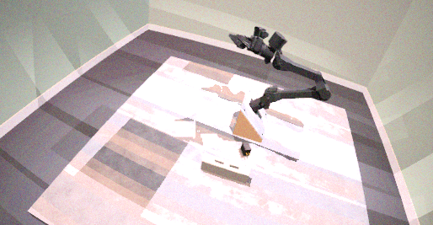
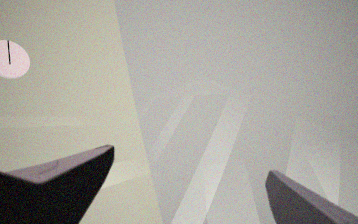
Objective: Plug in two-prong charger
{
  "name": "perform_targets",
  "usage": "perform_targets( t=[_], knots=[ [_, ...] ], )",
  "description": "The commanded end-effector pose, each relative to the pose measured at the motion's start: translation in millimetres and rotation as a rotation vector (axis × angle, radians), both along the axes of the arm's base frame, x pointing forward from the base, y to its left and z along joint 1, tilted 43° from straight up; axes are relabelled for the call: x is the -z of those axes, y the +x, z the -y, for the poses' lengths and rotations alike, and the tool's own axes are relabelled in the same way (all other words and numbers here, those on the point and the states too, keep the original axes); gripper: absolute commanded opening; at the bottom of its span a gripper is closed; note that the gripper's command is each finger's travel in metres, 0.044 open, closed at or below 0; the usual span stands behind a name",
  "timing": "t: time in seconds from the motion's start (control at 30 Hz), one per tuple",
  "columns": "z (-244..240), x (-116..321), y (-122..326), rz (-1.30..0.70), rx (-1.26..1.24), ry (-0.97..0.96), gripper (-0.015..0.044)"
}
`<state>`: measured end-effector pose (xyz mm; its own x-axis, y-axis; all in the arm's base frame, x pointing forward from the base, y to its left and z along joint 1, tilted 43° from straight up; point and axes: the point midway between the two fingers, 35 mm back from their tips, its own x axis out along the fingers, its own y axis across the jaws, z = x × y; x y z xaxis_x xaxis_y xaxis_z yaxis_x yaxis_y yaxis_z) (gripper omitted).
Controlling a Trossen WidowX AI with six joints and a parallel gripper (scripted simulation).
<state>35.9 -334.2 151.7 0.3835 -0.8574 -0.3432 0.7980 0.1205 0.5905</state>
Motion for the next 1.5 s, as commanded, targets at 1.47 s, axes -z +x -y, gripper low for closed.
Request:
perform_targets(
  t=[1.47],
  knots=[
    [-110,98,167,-0.387,-0.927,0.272,0.044]
  ],
)
